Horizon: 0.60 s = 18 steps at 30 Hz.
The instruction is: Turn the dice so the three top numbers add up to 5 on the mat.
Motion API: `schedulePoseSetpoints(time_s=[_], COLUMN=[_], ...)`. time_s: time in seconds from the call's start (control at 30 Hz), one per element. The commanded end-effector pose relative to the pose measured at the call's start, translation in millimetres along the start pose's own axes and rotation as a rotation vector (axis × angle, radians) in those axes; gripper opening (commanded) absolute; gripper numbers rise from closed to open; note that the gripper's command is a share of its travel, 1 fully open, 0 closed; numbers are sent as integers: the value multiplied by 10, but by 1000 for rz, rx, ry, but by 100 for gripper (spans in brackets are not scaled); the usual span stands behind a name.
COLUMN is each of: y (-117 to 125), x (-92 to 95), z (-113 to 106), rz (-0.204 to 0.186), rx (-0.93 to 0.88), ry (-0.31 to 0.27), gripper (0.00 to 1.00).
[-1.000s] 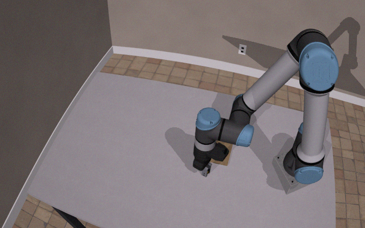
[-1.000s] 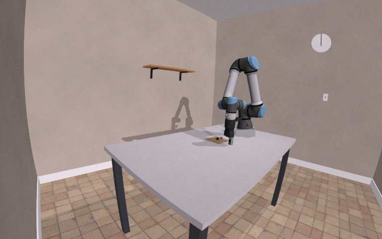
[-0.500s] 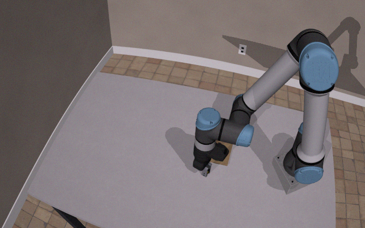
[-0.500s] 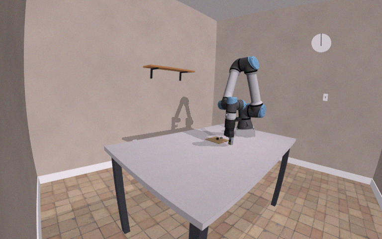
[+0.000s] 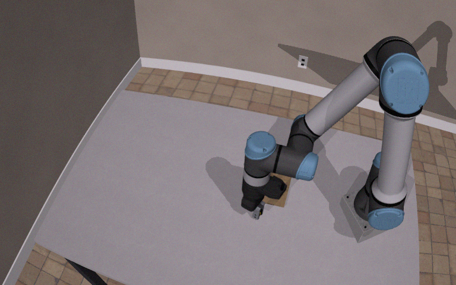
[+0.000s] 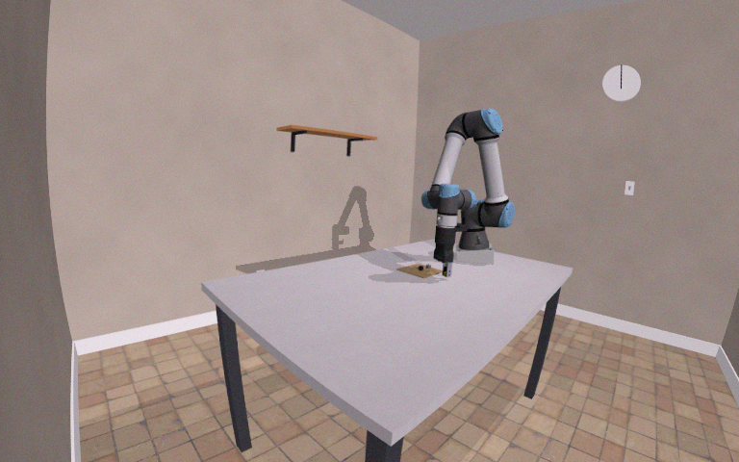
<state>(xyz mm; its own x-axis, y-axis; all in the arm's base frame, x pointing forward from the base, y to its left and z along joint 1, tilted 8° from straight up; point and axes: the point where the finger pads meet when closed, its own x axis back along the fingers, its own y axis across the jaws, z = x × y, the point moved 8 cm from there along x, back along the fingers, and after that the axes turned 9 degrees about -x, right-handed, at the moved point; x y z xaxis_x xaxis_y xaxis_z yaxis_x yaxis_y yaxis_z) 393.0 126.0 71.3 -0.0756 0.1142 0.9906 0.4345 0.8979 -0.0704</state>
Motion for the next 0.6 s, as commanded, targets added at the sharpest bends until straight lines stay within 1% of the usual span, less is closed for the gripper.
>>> schedulePoseSetpoints(time_s=[0.0, 0.37, 0.47, 0.57], y=[2, 1, 1, 1], x=[97, 714, 822, 845], z=[-4, -3, -3, -3], rz=[-1, -1, -1, -1], rx=[0, 0, 0, 0], ry=[-1, -1, -1, -1], gripper=[34, 34, 34, 34])
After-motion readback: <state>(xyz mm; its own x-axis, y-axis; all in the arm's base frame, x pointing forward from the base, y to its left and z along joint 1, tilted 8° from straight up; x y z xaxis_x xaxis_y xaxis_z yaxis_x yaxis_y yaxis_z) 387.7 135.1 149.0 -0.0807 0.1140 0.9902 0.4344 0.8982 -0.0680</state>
